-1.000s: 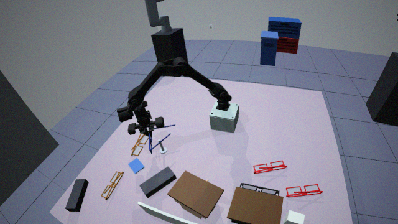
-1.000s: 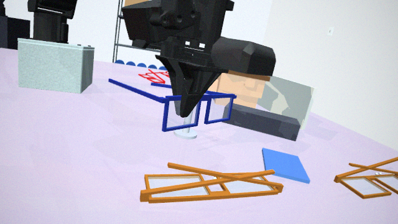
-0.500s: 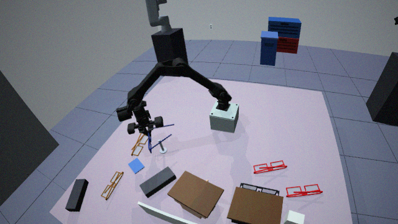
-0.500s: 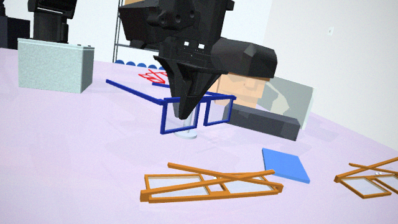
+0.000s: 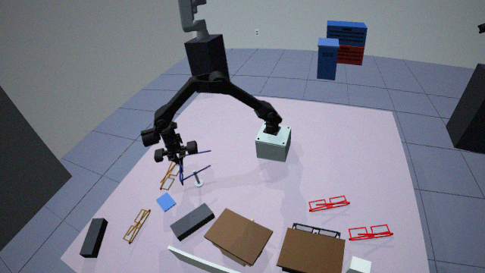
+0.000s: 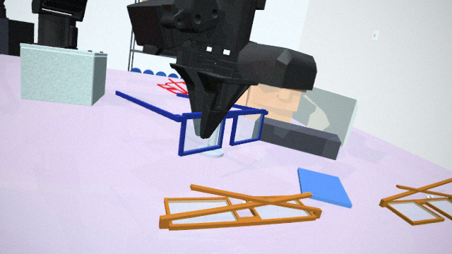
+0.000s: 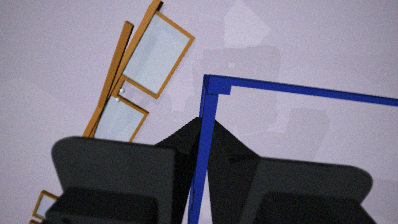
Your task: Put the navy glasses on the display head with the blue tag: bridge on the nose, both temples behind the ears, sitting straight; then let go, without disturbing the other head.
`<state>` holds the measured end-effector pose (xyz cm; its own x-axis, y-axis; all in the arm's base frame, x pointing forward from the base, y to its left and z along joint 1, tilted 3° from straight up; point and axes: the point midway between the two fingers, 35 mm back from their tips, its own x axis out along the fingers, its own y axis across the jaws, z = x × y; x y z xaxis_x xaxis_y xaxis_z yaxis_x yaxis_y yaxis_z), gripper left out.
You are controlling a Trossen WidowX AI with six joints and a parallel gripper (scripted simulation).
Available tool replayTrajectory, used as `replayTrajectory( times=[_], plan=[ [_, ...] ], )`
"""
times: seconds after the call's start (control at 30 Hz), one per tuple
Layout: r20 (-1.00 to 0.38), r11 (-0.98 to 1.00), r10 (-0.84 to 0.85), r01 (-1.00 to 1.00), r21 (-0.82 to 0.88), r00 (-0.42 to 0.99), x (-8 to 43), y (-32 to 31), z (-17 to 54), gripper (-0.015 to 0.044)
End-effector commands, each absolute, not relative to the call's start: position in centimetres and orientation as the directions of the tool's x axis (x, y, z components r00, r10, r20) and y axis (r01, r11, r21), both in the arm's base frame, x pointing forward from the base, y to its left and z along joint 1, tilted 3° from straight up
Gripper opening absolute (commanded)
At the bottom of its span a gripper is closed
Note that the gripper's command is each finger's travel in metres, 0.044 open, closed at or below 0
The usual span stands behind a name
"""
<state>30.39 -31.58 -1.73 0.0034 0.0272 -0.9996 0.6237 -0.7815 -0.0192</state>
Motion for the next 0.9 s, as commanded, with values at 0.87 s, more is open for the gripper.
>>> replayTrajectory(
  times=[0.87],
  plan=[
    [-1.000,-0.782,0.013,0.623,-0.006,0.007,29.1,-34.0,-1.4,0.0000]
  ],
)
